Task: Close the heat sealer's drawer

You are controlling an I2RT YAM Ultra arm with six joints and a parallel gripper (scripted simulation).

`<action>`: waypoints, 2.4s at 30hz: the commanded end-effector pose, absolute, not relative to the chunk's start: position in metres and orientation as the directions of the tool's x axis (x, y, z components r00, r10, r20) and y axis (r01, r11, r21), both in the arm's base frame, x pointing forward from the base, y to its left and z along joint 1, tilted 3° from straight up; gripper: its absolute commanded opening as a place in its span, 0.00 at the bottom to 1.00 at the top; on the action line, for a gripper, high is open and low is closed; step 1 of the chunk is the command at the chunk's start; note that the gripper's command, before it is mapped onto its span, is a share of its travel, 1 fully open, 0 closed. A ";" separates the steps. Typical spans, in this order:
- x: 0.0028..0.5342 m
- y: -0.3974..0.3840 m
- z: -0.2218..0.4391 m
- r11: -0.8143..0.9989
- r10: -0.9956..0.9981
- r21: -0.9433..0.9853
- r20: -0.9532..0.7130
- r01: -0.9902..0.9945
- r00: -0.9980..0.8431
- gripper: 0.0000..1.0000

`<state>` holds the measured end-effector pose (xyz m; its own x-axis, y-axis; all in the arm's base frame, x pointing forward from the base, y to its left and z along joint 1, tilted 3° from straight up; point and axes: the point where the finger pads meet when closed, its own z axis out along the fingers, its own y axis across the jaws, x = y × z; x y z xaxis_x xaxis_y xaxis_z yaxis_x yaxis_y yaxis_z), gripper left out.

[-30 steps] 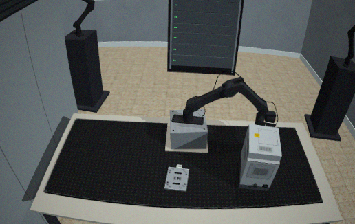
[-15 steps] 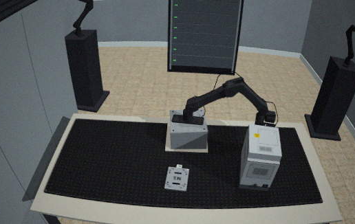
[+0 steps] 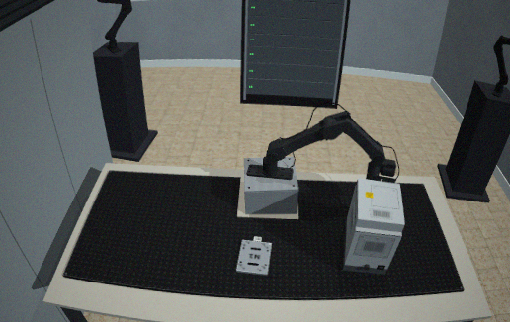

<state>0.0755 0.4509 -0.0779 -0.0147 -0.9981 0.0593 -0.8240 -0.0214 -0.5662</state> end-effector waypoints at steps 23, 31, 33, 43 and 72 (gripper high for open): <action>0.080 0.462 -0.062 0.004 -1.000 -0.589 0.020 -0.808 -0.020 0.00; 0.080 0.462 -0.062 0.004 -1.000 -0.589 0.020 -0.808 -0.020 0.30; 0.080 0.462 -0.062 0.004 -1.000 -0.589 0.020 -0.808 -0.020 0.30; 0.080 0.462 -0.062 0.004 -1.000 -0.589 0.020 -0.808 -0.020 0.30; 0.080 0.462 -0.062 0.004 -1.000 -0.589 0.020 -0.808 -0.020 0.30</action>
<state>0.0770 0.4509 -0.0768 -0.0143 -0.9981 0.0595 -0.8184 -0.0225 -0.5742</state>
